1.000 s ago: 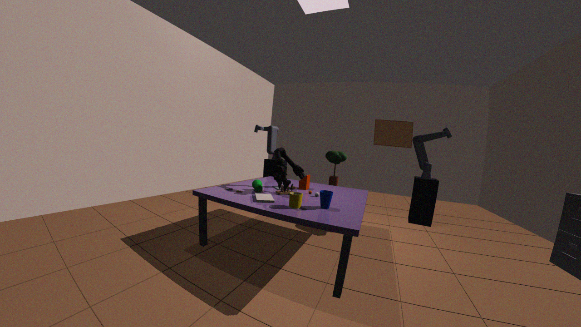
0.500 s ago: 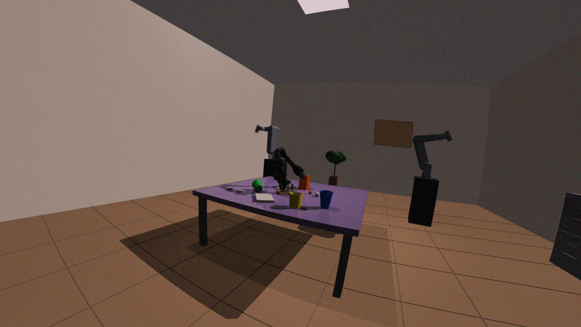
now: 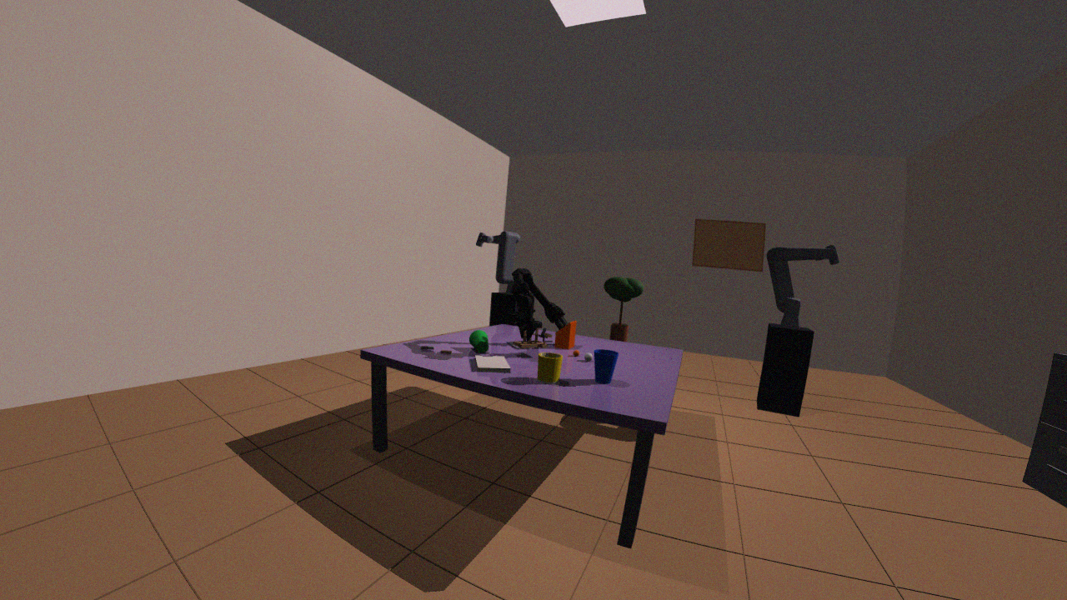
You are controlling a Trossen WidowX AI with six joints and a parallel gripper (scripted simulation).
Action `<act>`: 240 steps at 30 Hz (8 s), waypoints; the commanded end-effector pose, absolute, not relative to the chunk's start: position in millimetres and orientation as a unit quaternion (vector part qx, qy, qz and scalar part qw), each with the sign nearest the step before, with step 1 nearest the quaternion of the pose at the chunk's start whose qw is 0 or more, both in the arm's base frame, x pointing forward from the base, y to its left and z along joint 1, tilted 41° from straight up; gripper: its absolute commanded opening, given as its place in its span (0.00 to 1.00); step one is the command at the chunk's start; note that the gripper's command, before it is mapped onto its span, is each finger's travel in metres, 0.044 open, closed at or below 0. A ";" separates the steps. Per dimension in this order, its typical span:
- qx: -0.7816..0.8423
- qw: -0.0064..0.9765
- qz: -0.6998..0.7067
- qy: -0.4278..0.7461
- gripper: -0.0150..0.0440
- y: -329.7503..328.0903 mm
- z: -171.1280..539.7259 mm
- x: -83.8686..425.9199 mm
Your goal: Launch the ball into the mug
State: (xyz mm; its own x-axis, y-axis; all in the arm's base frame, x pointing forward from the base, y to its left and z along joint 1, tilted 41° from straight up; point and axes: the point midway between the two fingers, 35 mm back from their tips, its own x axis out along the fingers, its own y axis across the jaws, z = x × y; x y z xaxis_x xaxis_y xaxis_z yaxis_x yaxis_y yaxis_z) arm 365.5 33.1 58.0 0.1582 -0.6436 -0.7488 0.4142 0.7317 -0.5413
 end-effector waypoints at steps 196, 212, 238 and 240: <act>-0.463 0.606 -0.031 0.647 0.25 117.7 -28.4 403.7; -0.463 0.606 -0.031 0.647 0.25 101.4 -48.5 407.4; -0.458 0.605 -0.031 0.650 1.00 140.0 -5.7 401.1; -0.458 0.605 -0.031 0.650 1.00 158.6 18.0 393.9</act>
